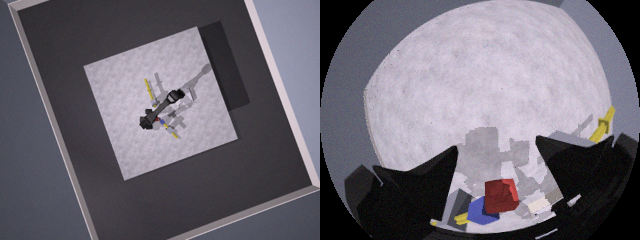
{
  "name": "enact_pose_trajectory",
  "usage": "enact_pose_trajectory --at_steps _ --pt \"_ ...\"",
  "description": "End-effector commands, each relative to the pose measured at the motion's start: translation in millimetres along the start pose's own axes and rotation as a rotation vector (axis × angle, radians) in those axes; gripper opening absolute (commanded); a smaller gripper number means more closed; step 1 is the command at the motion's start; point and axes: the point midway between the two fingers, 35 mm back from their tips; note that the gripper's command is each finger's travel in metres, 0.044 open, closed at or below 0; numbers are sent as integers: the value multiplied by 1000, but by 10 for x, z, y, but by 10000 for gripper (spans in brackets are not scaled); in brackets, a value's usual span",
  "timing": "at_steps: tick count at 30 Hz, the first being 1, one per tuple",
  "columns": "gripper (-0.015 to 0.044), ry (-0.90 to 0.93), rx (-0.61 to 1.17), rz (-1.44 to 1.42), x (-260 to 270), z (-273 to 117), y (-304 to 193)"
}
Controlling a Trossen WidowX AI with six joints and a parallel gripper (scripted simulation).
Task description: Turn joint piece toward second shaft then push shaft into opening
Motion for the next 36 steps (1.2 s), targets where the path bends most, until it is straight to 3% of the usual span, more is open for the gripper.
enact_pose_trajectory --at_steps 1,16,36 --pt "440 -1 -4 5 -1 4 -91" --pt "440 -1 1 5 -50 -87 -666" --pt "440 -1 1 5 -53 189 -688"
Point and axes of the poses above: the point midway between the two fingers, 35 mm back from their tips, its own z axis out along the fingers, its own x axis across the jaws, y = z × x, and after that the axes turned 4 degrees about z, right-handed
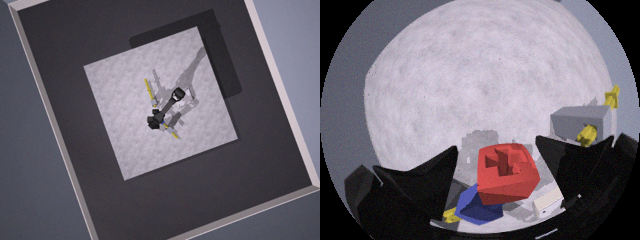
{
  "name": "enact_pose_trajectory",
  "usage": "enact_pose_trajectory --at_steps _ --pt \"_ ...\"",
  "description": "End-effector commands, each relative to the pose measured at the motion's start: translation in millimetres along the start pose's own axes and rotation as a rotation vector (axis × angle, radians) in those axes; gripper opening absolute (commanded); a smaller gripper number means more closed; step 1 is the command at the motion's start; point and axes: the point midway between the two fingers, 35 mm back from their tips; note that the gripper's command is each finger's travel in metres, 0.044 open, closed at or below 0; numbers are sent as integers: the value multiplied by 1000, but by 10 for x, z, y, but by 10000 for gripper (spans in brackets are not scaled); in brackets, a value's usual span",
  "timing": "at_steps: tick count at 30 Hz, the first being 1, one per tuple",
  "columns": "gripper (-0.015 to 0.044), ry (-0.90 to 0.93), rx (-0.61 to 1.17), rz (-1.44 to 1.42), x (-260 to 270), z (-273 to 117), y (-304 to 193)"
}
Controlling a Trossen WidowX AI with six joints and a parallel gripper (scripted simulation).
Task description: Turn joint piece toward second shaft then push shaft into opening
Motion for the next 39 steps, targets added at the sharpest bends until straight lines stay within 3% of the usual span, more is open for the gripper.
enact_pose_trajectory --at_steps 1,11,39 --pt "440 -8 2 0 -17 74 -14" --pt "182 -8 2 0 -17 74 -14" --pt "182 -8 2 0 -17 74 -14"
Point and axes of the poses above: the point midway between the two fingers, 35 mm back from their tips, its own z axis out along the fingers, its own x axis across the jaws, y = z × x, and after that the axes turned 4 degrees about z, right-handed
